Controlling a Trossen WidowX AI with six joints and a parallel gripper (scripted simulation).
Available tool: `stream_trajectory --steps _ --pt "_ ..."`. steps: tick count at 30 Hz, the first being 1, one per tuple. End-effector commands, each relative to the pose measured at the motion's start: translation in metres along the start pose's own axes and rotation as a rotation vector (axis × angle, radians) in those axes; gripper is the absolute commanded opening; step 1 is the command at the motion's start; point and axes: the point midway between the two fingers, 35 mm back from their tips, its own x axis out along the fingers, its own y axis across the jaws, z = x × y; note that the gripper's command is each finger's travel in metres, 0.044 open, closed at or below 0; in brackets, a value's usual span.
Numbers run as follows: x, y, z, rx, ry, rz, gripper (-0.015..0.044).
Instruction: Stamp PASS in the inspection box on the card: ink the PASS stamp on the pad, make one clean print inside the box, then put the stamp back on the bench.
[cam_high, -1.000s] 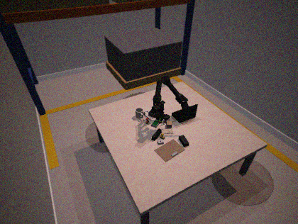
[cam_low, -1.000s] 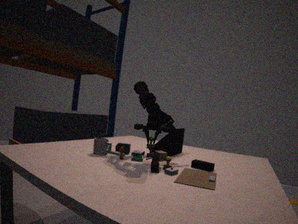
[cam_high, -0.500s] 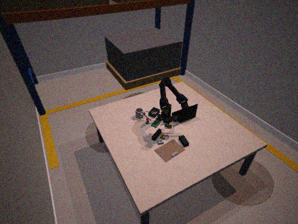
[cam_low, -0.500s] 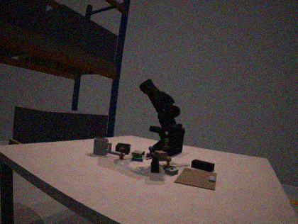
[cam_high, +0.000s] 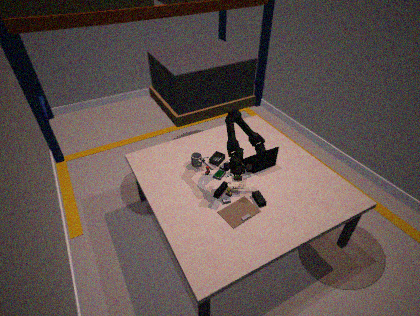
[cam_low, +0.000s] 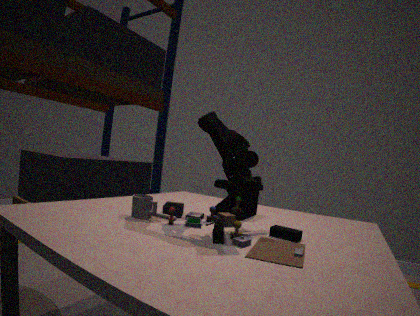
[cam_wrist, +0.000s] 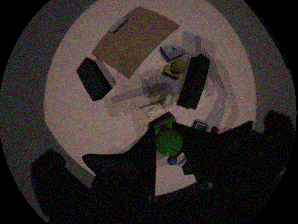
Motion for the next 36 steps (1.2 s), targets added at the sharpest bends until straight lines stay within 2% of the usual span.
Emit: stream_trajectory --steps 1,36 --pt "0.005 0.002 0.0 -0.009 0.003 0.006 0.0" --pt "0.028 0.002 0.001 -0.009 0.001 0.005 0.0"
